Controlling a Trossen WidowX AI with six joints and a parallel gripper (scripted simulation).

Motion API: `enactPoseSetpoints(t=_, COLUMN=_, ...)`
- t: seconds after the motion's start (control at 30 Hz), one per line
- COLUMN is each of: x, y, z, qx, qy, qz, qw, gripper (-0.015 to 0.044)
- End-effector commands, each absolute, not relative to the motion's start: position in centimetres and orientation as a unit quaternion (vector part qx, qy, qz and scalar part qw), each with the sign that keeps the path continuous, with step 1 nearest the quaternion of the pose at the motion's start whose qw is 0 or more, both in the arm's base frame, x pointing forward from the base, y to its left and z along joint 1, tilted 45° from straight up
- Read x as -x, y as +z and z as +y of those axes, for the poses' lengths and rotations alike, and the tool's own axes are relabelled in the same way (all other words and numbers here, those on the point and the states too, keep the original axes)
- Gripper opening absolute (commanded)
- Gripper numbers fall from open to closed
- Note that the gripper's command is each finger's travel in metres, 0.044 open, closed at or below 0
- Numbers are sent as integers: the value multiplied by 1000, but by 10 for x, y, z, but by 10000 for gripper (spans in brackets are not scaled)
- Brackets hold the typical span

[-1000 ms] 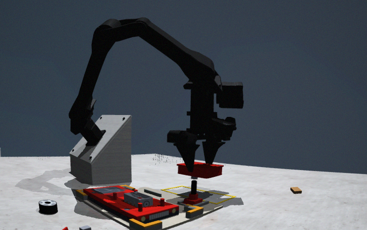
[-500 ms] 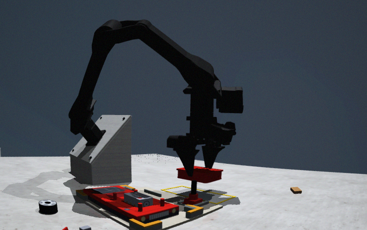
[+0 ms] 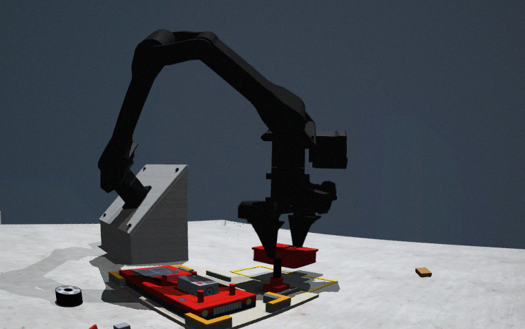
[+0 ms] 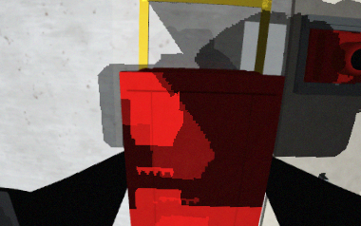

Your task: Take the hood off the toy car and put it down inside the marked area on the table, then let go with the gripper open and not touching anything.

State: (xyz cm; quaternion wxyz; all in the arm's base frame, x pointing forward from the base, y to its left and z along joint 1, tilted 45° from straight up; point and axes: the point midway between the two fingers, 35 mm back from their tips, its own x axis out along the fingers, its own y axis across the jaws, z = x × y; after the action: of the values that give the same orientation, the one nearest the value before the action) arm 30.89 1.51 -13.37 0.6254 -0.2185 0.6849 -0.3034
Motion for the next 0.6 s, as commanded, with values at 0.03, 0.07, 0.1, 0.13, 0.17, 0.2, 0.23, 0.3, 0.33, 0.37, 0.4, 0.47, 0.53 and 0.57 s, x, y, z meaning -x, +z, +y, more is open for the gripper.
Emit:
enactPoseSetpoints(t=0.03, x=-307, y=-137, z=11, qx=222, qy=-303, qz=685, qw=624, gripper=0)
enactPoseSetpoints(t=0.07, x=-307, y=-137, z=10, qx=222, qy=-303, qz=685, qw=624, gripper=0)
enactPoseSetpoints(t=0.1, x=-307, y=-138, z=10, qx=222, qy=-303, qz=685, qw=624, gripper=0)
enactPoseSetpoints(t=0.13, x=-307, y=-138, z=9, qx=222, qy=-303, qz=685, qw=624, gripper=0)
enactPoseSetpoints(t=0.17, x=-306, y=-139, z=9, qx=222, qy=-303, qz=685, qw=624, gripper=0)
enactPoseSetpoints(t=0.2, x=-306, y=-139, z=8, qx=222, qy=-303, qz=685, qw=624, gripper=0)
enactPoseSetpoints(t=0.23, x=-306, y=-140, z=8, qx=222, qy=-303, qz=685, qw=624, gripper=0)
enactPoseSetpoints(t=0.3, x=-306, y=-141, z=7, qx=222, qy=-303, qz=685, qw=624, gripper=0)
enactPoseSetpoints(t=0.33, x=-306, y=-141, z=6, qx=222, qy=-303, qz=685, qw=624, gripper=0)
enactPoseSetpoints(t=0.37, x=-305, y=-142, z=6, qx=222, qy=-303, qz=685, qw=624, gripper=0)
enactPoseSetpoints(t=0.4, x=-305, y=-142, z=6, qx=222, qy=-303, qz=685, qw=624, gripper=0)
enactPoseSetpoints(t=0.47, x=-305, y=-142, z=6, qx=222, qy=-303, qz=685, qw=624, gripper=0)
enactPoseSetpoints(t=0.53, x=-305, y=-142, z=5, qx=222, qy=-303, qz=685, qw=624, gripper=0)
enactPoseSetpoints(t=0.57, x=-305, y=-142, z=5, qx=222, qy=-303, qz=685, qw=624, gripper=0)
